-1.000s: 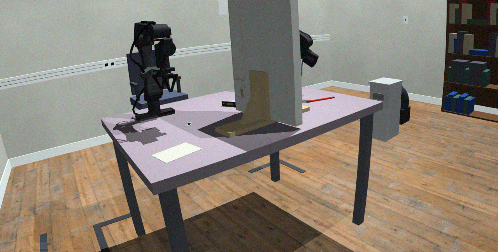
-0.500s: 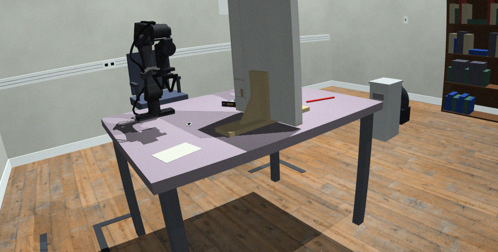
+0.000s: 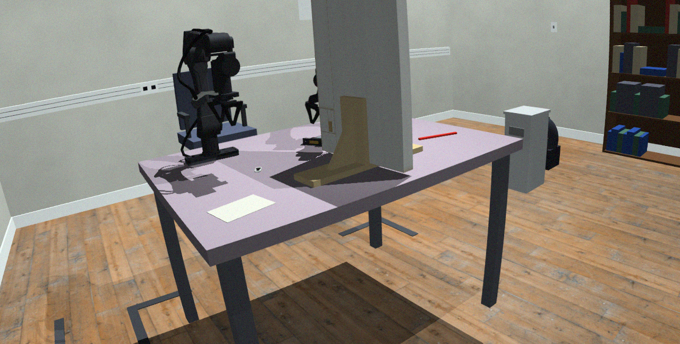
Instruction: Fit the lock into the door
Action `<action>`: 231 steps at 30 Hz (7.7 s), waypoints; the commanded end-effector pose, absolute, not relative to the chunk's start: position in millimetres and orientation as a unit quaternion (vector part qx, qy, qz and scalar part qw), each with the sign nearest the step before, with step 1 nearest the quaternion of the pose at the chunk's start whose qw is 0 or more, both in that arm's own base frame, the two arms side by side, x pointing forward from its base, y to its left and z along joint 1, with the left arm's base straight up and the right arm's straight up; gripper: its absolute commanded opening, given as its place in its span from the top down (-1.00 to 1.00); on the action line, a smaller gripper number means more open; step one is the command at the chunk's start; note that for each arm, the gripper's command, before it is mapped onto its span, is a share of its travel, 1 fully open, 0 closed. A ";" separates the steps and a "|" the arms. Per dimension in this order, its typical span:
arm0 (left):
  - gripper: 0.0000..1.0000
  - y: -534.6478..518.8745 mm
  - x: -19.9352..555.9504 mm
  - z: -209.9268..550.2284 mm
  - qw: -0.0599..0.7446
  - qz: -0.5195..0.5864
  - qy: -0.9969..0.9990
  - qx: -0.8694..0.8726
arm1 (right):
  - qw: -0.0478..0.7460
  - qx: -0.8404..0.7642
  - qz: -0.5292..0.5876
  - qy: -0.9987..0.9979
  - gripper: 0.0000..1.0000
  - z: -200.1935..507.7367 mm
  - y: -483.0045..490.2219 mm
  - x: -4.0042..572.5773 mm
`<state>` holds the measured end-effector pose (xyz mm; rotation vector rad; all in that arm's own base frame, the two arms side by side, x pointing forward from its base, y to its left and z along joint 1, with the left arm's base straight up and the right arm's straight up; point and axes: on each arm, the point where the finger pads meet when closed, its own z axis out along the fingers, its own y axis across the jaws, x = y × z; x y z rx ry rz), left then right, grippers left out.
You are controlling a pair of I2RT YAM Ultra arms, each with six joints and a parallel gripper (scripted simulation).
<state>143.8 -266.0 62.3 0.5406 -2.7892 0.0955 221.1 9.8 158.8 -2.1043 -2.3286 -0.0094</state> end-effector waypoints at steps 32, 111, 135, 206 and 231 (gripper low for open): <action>-1.00 -264.6 157.4 8.6 0.123 0.035 -0.970 0.205 | -0.002 -0.671 -0.002 -0.742 -1.00 161.8 9.7 220.4; -0.51 -235.5 150.4 75.1 0.122 0.010 -0.986 0.116 | -0.002 -0.671 -0.002 -0.742 -1.00 161.8 9.7 220.4; -0.51 -197.2 143.7 65.7 0.126 -0.012 -0.983 -0.132 | -0.002 -0.671 -0.002 -0.742 -1.00 161.8 9.7 220.4; -1.00 -201.0 147.4 -14.3 0.122 -0.016 -0.984 -0.131 | -0.002 -0.671 -0.002 -0.742 -1.00 161.8 9.7 220.4; -1.00 -196.6 142.8 61.8 0.133 -0.017 -0.982 -0.130 | -0.002 -0.671 -0.002 -0.742 -1.00 161.8 9.7 220.4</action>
